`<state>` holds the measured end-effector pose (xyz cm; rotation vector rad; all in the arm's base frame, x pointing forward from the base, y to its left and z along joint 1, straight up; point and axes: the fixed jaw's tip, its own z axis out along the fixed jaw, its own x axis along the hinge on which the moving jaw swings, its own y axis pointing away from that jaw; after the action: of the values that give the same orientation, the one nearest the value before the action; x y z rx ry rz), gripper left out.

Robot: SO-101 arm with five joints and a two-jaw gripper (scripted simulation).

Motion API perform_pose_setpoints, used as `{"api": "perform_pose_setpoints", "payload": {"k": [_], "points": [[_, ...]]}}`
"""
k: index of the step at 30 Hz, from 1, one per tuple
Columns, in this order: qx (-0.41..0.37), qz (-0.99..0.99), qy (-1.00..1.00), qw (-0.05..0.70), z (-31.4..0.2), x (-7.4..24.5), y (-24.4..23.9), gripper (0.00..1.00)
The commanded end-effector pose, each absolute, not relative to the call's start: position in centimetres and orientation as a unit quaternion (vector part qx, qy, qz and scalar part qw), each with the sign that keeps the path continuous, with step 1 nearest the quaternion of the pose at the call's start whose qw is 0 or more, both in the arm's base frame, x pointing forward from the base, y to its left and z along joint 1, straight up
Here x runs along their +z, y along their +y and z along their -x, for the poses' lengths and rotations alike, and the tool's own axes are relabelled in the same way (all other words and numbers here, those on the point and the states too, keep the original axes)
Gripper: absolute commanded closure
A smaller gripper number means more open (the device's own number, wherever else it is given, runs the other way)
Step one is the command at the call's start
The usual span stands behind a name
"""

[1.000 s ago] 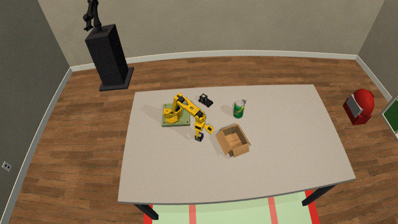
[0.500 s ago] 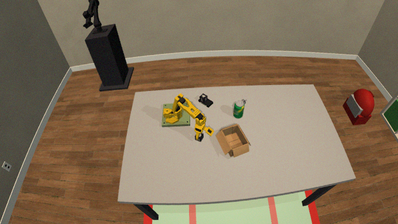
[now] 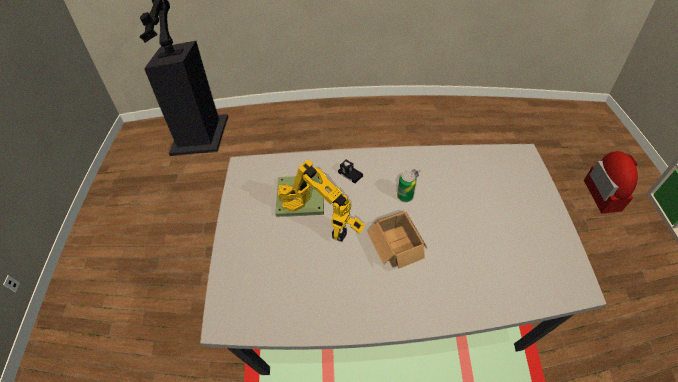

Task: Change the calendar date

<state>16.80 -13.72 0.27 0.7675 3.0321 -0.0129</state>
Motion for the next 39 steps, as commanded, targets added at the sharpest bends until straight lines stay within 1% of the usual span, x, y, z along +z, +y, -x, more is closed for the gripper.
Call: {"api": "perform_pose_setpoints", "payload": {"k": [1, 19, 39], "points": [[0.003, -0.253, 0.967, -0.006, -16.32, -0.33, -13.56, 0.65], [0.003, -0.253, 0.967, -0.005, -16.26, -0.33, -13.67, 0.67], [0.003, -0.253, 0.967, -0.005, -16.07, -0.33, -14.01, 0.72]]}}
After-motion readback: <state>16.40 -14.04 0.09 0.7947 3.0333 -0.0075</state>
